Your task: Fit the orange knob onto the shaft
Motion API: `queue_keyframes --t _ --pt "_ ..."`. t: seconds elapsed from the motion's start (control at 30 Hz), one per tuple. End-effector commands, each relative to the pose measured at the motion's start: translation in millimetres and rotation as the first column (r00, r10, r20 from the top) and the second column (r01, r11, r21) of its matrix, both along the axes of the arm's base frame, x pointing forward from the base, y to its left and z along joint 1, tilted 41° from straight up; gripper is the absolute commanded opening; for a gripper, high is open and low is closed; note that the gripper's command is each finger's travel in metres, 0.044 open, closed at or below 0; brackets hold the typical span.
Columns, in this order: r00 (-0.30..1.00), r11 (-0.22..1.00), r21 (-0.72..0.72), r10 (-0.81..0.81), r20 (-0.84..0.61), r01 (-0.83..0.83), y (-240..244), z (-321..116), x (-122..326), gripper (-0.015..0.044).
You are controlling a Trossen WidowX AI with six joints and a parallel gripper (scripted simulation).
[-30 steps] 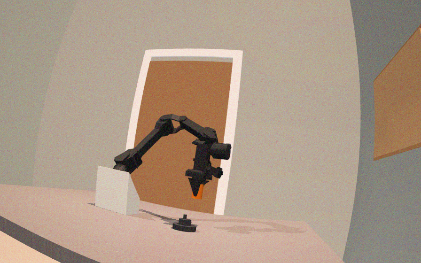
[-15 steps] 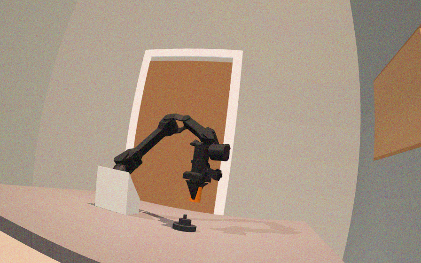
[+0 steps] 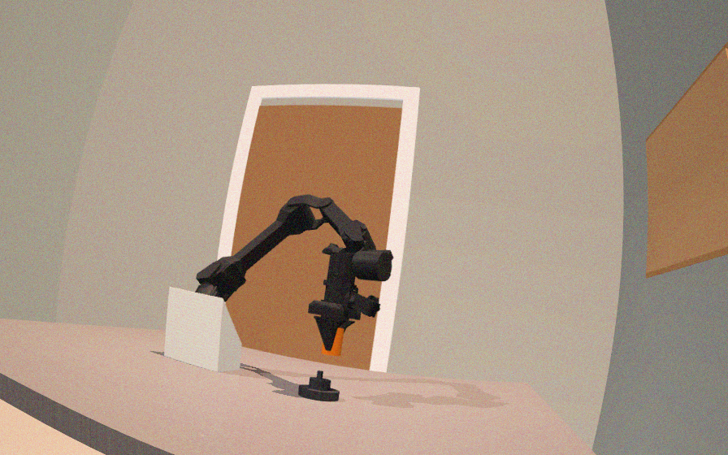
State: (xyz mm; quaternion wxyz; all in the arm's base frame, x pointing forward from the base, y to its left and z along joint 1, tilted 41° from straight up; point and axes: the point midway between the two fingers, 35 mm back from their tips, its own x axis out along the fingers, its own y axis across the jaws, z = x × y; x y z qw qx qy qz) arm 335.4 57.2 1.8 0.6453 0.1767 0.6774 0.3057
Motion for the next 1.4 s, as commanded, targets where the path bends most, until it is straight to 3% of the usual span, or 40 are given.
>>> queue_keyframes --t 0.0,0.37,0.7,1.37 --pt "1.000 1.000 -0.001 0.001 0.005 -0.001 -8.7 -10.8 1.3 0.0000" --pt "1.000 1.000 0.003 -0.003 0.008 0.003 -27.0 -36.1 1.8 0.0000" --pt "1.000 1.000 0.005 -0.003 0.008 0.003 -10.4 -55.6 -0.8 0.0000" --pt "1.000 1.000 0.005 0.002 0.012 -0.002 -10.1 -54.9 -0.8 0.0000"
